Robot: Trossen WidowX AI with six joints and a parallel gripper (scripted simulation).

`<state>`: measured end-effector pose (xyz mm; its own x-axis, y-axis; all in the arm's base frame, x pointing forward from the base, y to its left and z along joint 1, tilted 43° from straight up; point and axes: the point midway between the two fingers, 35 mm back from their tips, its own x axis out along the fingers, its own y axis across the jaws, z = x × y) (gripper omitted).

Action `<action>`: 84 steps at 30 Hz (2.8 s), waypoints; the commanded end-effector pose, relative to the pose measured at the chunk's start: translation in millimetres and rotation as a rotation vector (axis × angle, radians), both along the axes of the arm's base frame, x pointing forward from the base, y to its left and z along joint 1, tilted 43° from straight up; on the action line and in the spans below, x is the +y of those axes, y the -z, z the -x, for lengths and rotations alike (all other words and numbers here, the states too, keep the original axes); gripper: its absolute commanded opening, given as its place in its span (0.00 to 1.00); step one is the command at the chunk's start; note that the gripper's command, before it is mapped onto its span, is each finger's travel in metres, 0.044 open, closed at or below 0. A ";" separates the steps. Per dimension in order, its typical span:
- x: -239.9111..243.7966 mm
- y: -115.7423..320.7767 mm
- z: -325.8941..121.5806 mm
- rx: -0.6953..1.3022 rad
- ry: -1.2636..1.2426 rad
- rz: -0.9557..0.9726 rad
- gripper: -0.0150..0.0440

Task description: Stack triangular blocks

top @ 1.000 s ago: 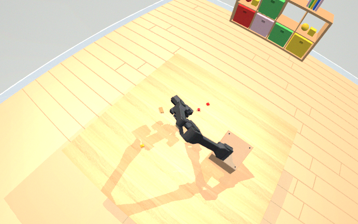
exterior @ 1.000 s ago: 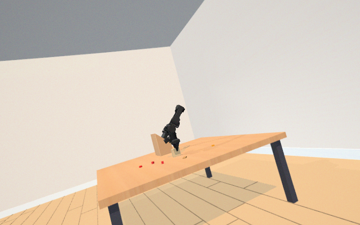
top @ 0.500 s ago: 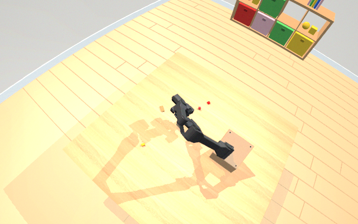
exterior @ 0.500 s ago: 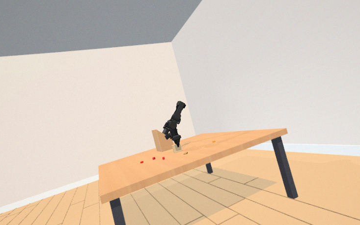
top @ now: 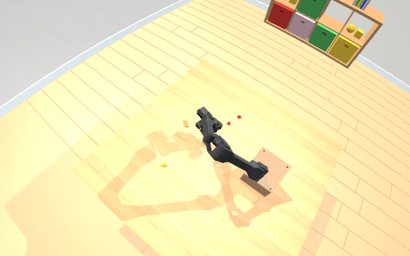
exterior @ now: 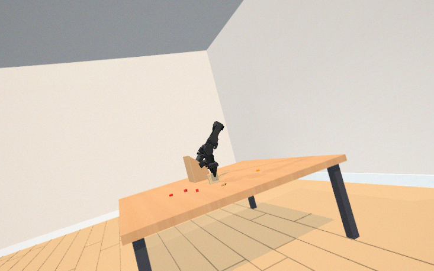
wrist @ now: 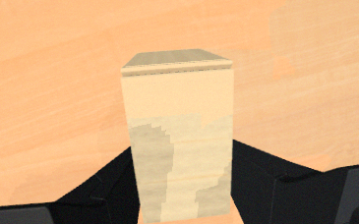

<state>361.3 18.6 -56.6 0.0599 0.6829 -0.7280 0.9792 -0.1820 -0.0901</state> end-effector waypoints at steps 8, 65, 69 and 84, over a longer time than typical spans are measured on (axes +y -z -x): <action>0.9 0.1 -0.5 -0.001 0.005 -0.006 0.25; 0.9 1.6 -0.1 -0.001 0.001 -0.001 1.00; 0.9 1.6 -0.1 -0.001 0.001 -0.001 1.00; -75.0 -78.2 6.4 0.000 0.001 0.004 1.00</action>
